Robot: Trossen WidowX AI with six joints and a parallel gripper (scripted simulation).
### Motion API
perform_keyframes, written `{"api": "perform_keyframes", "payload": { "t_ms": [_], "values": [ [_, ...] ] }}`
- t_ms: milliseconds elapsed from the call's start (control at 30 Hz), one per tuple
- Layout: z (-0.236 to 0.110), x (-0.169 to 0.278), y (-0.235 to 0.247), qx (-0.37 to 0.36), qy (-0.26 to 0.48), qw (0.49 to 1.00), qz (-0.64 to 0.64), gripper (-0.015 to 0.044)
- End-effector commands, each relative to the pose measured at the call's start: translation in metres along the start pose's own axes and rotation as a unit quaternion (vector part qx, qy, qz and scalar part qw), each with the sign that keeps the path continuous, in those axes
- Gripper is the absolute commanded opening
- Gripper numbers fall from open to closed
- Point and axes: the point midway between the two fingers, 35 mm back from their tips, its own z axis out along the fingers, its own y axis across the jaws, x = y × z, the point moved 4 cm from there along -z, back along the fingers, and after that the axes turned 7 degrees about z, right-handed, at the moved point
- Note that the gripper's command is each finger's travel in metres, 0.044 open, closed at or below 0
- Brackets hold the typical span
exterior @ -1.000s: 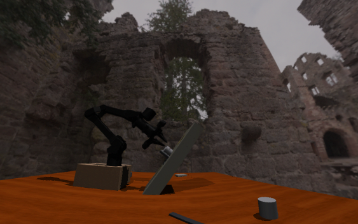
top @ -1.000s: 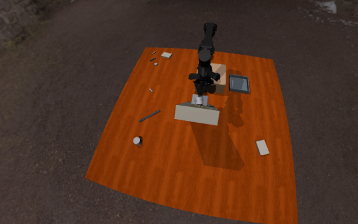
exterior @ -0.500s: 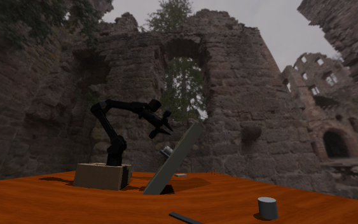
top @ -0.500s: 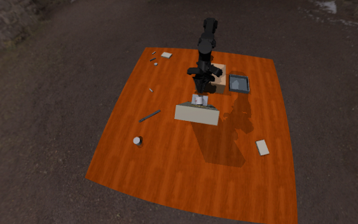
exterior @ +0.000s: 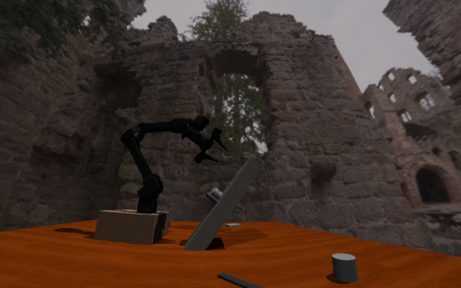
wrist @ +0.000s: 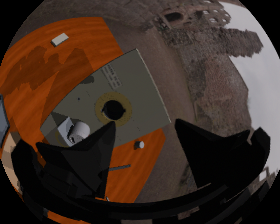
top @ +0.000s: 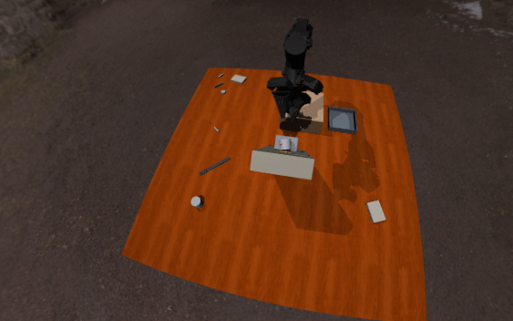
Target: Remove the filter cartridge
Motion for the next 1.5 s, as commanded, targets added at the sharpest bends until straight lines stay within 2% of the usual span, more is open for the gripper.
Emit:
{"api": "perform_keyframes", "payload": {
  "t_ms": [0, 100, 233, 400, 767, 1467],
  "values": [
    [-0.005, -0.003, -0.004, -0.012, 0.006, 1.0, 0.007, 0.0367],
    [0.007, 0.01, 0.014, -0.046, 0.038, 0.99, 0.125, 0.0305],
    [0.023, 0.034, 0.047, -0.087, 0.11, 0.937, 0.32, 0.0305],
    [0.033, 0.059, 0.084, -0.098, 0.204, 0.831, 0.508, 0.0305],
    [0.035, 0.06, 0.086, -0.098, 0.208, 0.826, 0.515, 0.0305],
    [0.065, 0.068, 0.097, -0.097, 0.207, 0.826, 0.515, 0.0305]
  ]
}}
